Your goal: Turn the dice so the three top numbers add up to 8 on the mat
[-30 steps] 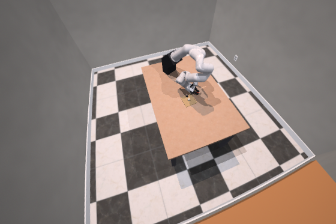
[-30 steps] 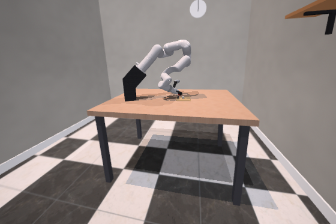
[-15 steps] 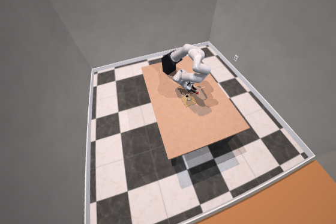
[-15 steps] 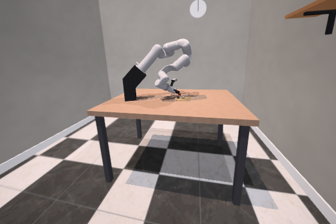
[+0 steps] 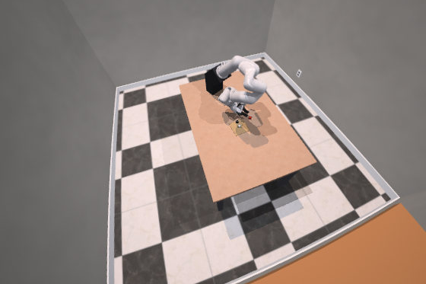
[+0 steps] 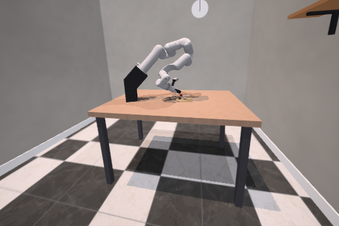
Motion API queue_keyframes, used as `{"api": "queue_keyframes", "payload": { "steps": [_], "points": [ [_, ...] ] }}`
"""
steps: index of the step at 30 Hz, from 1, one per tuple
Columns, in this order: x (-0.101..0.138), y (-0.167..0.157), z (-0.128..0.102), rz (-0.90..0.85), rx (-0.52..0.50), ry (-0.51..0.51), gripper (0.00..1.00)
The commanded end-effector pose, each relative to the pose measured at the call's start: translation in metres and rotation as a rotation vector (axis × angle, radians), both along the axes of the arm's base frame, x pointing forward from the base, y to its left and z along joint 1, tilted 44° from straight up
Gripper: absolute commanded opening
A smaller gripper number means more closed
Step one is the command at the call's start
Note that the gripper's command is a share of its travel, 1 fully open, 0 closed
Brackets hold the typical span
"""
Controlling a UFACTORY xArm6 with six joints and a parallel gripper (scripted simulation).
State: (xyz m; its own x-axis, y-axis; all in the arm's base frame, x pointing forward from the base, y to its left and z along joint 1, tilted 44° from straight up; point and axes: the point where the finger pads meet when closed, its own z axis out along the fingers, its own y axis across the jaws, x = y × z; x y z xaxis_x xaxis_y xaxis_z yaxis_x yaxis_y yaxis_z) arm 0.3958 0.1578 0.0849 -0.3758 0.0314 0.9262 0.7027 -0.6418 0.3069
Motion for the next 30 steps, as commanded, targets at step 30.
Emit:
{"api": "queue_keyframes", "payload": {
  "steps": [30],
  "points": [
    [-0.03, -0.013, 0.043, -0.044, -0.103, 0.093, 0.36]
  ]
}}
